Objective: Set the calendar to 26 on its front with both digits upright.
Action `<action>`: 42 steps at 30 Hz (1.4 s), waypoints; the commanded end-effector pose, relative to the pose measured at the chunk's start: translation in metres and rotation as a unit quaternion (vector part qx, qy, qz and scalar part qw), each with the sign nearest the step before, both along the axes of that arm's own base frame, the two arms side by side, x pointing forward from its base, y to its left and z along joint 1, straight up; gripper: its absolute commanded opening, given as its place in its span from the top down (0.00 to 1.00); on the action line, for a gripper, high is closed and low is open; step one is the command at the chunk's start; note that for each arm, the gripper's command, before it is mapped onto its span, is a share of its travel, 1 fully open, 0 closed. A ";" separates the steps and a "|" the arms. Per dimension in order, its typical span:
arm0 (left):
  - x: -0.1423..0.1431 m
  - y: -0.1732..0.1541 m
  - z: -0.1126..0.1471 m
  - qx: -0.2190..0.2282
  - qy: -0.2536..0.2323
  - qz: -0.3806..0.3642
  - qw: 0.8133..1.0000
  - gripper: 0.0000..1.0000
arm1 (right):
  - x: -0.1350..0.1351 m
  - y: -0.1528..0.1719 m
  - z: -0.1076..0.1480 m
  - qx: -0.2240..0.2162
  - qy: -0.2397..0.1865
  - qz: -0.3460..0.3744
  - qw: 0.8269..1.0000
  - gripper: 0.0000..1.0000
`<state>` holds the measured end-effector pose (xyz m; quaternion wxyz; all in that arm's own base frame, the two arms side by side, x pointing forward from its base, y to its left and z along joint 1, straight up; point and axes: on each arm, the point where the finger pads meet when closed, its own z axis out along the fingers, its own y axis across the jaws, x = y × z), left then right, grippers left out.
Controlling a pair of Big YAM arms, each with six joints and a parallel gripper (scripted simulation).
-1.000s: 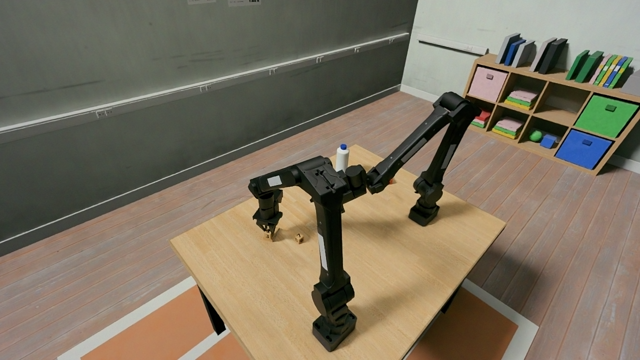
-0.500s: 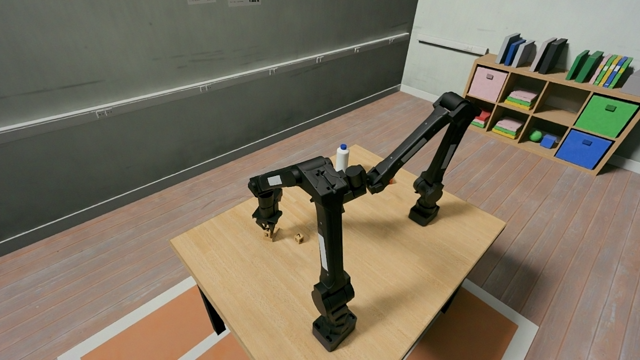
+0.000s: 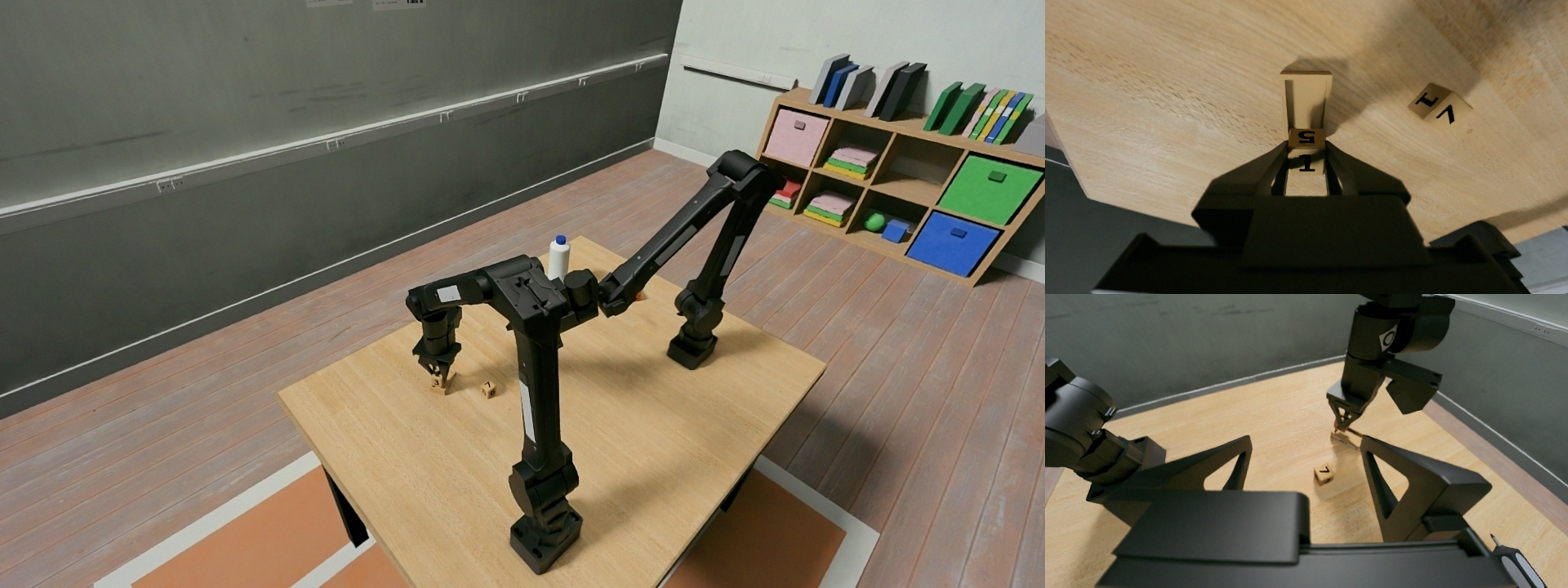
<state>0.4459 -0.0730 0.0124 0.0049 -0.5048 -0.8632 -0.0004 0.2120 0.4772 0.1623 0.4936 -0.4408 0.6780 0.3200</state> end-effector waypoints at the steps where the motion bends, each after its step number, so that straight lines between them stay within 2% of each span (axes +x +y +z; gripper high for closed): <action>1: 0.021 -0.011 0.008 -0.001 -0.007 -0.005 1.000 0.76 | 0.003 0.010 0.019 0.019 -0.008 0.002 1.000 0.00; 2: 0.013 -0.008 0.001 0.000 -0.003 -0.004 1.000 0.76 | 0.003 0.010 0.019 0.019 -0.008 0.002 1.000 0.00; 11: 0.011 -0.003 -0.016 -0.001 -0.010 -0.001 1.000 0.76 | 0.003 0.010 0.019 0.019 -0.008 0.002 1.000 0.00; 15: -0.001 0.001 -0.031 -0.004 0.005 -0.005 1.000 0.76 | 0.003 0.010 0.019 0.019 -0.008 0.002 1.000 0.00; 16: 0.020 -0.004 -0.017 -0.006 -0.012 -0.003 1.000 0.76 | 0.003 0.010 0.019 0.019 -0.008 0.002 1.000 0.00; 19: 0.027 -0.010 -0.003 -0.006 -0.004 -0.003 1.000 0.76 | 0.003 0.010 0.019 0.019 -0.008 0.002 1.000 0.00; 31: 0.029 -0.011 0.000 -0.006 -0.010 -0.003 1.000 0.76 | 0.003 0.010 0.019 0.019 -0.008 0.002 1.000 0.00; 32: 0.021 -0.009 -0.001 -0.006 -0.007 -0.003 1.000 0.76 | 0.003 0.010 0.019 0.019 -0.008 0.002 1.000 0.00; 34: 0.024 -0.009 0.009 -0.008 -0.021 -0.003 1.000 0.76 | 0.003 0.010 0.019 0.019 -0.008 0.002 1.000 0.00; 38: 0.022 -0.007 0.011 -0.006 -0.028 -0.003 1.000 0.76 | 0.003 0.010 0.019 0.019 -0.008 0.002 1.000 0.00; 40: 0.010 -0.004 0.005 -0.004 -0.019 -0.002 1.000 0.76 | 0.003 0.010 0.019 0.019 -0.008 0.002 1.000 0.00; 42: 0.017 -0.005 0.013 -0.004 -0.028 -0.002 1.000 0.76 | 0.003 0.010 0.019 0.019 -0.008 0.002 1.000 0.00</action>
